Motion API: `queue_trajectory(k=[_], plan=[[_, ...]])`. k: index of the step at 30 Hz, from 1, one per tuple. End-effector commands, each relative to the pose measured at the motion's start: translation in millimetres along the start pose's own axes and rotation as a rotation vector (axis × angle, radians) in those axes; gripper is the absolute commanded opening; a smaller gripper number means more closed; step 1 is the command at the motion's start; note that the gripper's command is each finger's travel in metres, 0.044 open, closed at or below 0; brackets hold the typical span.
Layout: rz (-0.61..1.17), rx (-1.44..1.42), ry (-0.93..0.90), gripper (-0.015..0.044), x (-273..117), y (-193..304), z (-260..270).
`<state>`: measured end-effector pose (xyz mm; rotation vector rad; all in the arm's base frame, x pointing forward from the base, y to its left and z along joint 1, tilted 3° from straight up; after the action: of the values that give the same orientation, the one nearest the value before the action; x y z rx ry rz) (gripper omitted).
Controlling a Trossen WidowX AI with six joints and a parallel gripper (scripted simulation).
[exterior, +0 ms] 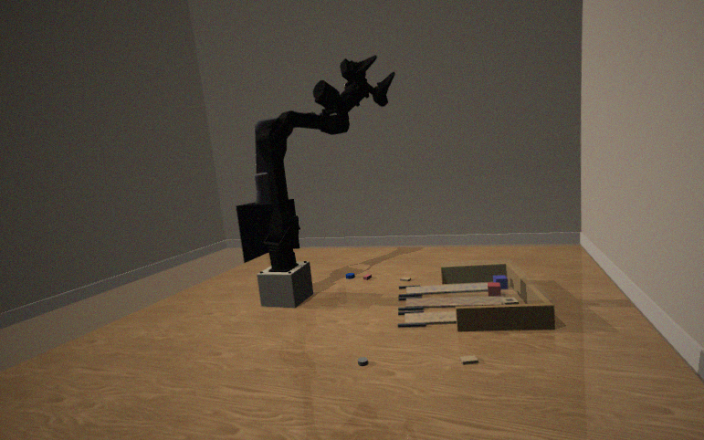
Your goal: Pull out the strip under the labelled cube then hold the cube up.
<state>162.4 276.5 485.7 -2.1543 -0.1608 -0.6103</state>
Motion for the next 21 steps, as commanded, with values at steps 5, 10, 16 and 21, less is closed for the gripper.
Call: queue_trajectory(k=[5, 10, 16, 21], plan=[[-0.024, -0.024, -0.015, 0.0400, 8.3, 16.3, 4.4], [-0.052, -0.070, -0.085, 0.0400, 23.4, 60.4, 13.4], [-0.020, -0.067, -0.222, 0.0400, 35.6, 125.6, 20.1], [0.086, -0.025, -0.357, 0.0400, 34.3, 186.2, 20.2]])
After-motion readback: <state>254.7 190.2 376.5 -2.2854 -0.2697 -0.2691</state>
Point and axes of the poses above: the point midway between the two fingers, 35 mm back from their tips, its own x axis out along the fingers, its own z axis across the jaws, y = z × x, the point moved 10 cm from there along -x, back along the fingers, and after that the axes turned 2 degrees about -x, right-handed, at the moved point
